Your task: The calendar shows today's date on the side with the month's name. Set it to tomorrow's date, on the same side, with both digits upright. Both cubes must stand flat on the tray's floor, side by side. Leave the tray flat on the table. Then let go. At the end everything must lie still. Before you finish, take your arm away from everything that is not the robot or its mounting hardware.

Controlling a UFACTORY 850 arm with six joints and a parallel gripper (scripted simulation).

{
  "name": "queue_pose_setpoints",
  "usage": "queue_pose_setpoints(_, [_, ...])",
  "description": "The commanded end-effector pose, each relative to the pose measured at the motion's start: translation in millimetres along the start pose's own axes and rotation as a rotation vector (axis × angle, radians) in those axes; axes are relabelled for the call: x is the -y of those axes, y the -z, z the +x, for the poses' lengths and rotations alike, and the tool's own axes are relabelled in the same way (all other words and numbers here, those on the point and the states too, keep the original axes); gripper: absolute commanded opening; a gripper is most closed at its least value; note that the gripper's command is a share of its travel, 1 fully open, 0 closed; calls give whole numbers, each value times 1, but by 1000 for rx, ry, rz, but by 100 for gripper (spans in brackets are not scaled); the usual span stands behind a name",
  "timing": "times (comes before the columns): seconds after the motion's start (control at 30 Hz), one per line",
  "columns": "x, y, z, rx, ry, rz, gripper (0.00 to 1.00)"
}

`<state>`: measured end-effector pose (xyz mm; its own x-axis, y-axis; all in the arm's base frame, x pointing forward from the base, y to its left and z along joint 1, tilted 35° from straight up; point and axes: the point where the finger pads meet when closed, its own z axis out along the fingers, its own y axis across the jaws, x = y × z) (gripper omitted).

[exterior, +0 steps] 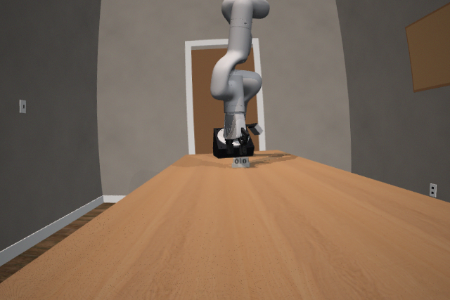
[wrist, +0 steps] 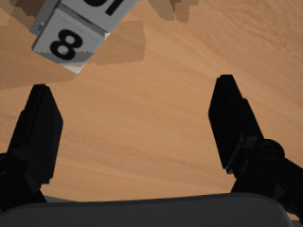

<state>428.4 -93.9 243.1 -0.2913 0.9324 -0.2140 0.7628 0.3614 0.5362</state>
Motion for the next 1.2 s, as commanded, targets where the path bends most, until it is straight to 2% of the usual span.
queue_pose_setpoints(0.0, [0,0,0,1,0,-1,100])
queue_pose_setpoints(0.9, [-1,0,0,1,-7,-1,100])
queue_pose_setpoints(1.17, [-4,0,-2,1,-240,-1,100])
